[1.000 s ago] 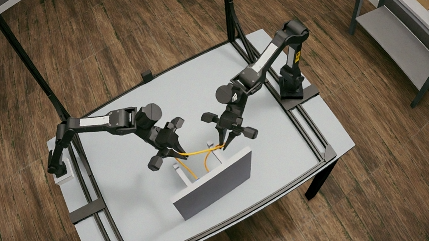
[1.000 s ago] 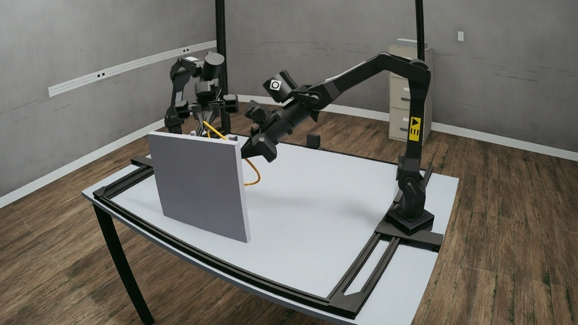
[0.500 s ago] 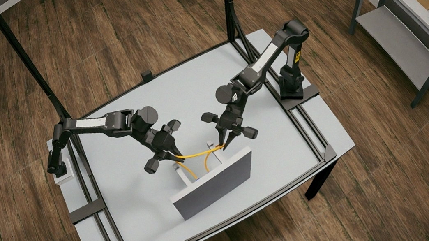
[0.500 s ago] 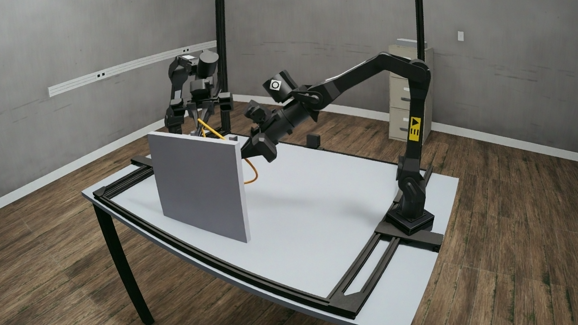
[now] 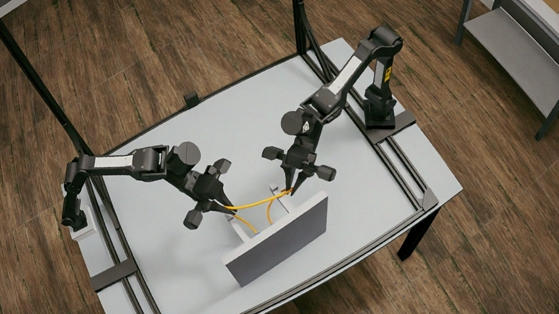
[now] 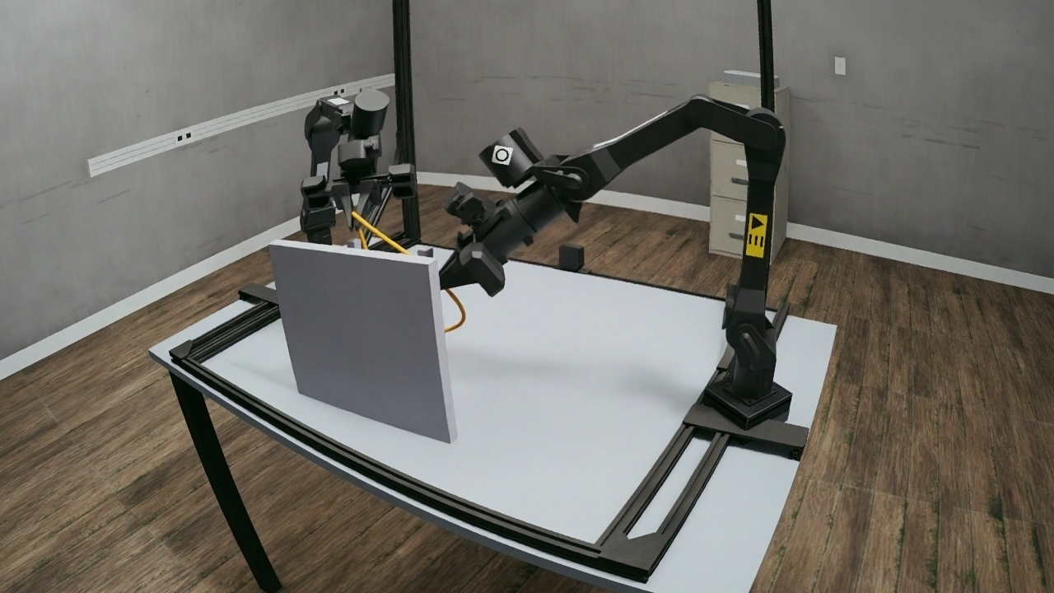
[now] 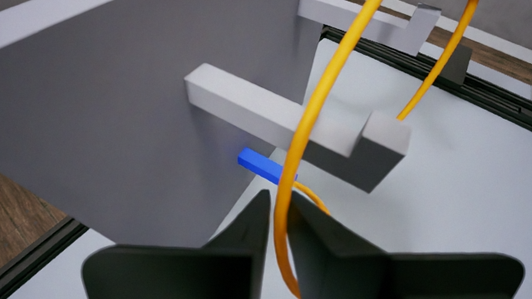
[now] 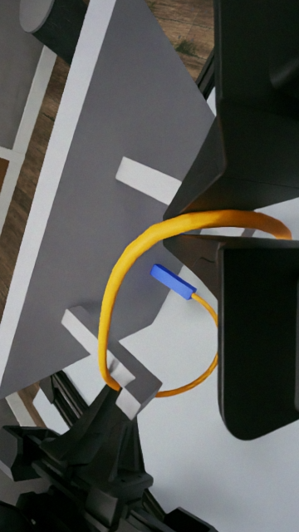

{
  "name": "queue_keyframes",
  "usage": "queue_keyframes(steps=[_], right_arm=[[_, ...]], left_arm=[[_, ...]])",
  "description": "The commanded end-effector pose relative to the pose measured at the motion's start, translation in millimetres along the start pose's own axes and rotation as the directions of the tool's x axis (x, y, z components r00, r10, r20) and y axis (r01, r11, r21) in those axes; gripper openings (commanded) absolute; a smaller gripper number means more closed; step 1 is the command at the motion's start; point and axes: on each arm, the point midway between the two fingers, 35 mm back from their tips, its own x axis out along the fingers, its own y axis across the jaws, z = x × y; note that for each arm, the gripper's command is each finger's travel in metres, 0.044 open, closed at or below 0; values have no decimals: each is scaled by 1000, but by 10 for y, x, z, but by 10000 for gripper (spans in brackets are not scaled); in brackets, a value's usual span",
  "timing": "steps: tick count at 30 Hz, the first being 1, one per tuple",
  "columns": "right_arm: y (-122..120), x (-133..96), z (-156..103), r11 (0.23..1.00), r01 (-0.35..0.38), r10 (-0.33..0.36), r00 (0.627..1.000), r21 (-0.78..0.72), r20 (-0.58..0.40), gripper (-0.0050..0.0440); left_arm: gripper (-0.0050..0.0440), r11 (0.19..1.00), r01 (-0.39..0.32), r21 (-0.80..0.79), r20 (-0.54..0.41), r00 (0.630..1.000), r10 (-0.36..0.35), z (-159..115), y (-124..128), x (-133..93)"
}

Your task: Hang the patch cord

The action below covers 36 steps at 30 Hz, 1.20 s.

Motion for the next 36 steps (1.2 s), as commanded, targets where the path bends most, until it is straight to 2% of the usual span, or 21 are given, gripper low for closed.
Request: queue_keyframes(steps=[1, 36], right_arm=[[-84, -186, 165, 1000, -7, 7, 999, 12, 38, 25], [-109, -187, 160, 1000, -6, 5, 999, 14, 38, 25]], left_arm=[[40, 1000, 7, -9, 25, 1000, -7, 97, -5, -49], [40, 1000, 7, -9, 25, 1000, -7, 97, -5, -49]])
